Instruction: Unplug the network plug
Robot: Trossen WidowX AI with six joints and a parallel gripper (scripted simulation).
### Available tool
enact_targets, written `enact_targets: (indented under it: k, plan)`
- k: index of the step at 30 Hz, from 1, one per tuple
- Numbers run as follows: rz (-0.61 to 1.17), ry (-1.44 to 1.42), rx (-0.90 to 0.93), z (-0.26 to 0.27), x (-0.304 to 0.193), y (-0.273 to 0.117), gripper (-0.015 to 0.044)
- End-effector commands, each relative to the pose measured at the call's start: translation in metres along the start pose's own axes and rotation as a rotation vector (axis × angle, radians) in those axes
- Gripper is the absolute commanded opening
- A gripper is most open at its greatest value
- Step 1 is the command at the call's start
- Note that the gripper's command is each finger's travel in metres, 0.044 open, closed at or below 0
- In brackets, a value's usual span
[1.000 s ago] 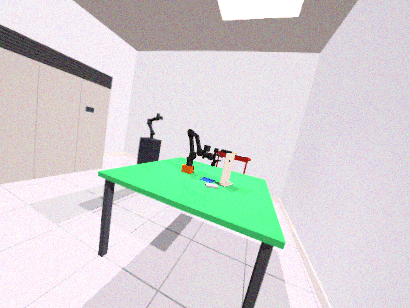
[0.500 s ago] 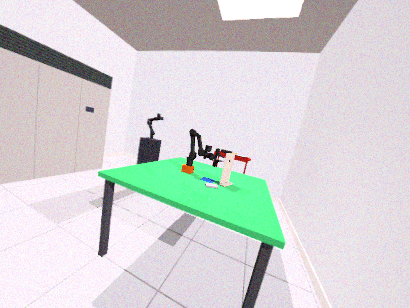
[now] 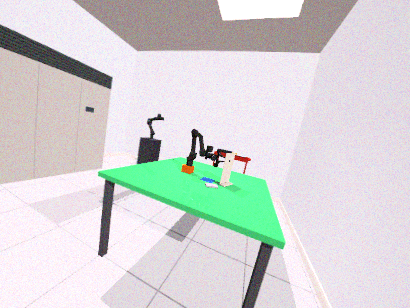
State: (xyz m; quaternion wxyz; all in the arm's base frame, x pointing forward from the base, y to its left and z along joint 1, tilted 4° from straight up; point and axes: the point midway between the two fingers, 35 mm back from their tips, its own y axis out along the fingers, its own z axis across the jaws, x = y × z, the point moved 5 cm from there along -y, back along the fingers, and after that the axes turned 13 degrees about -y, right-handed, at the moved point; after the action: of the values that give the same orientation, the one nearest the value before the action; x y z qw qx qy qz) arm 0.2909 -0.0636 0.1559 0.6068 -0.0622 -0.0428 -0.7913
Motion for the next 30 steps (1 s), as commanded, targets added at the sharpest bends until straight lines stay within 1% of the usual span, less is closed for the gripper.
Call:
enact_targets:
  k: [1,17,18,30]
  plan:
    - [0.004,-0.005,0.003,0.0,0.001,0.006,0.0156]
    - [0.004,-0.005,0.004,-0.003,0.006,0.023,0.0156]
    - [0.004,-0.005,0.004,-0.003,0.006,0.023,0.013]
    - [0.004,-0.005,0.004,-0.003,0.006,0.023,0.005]
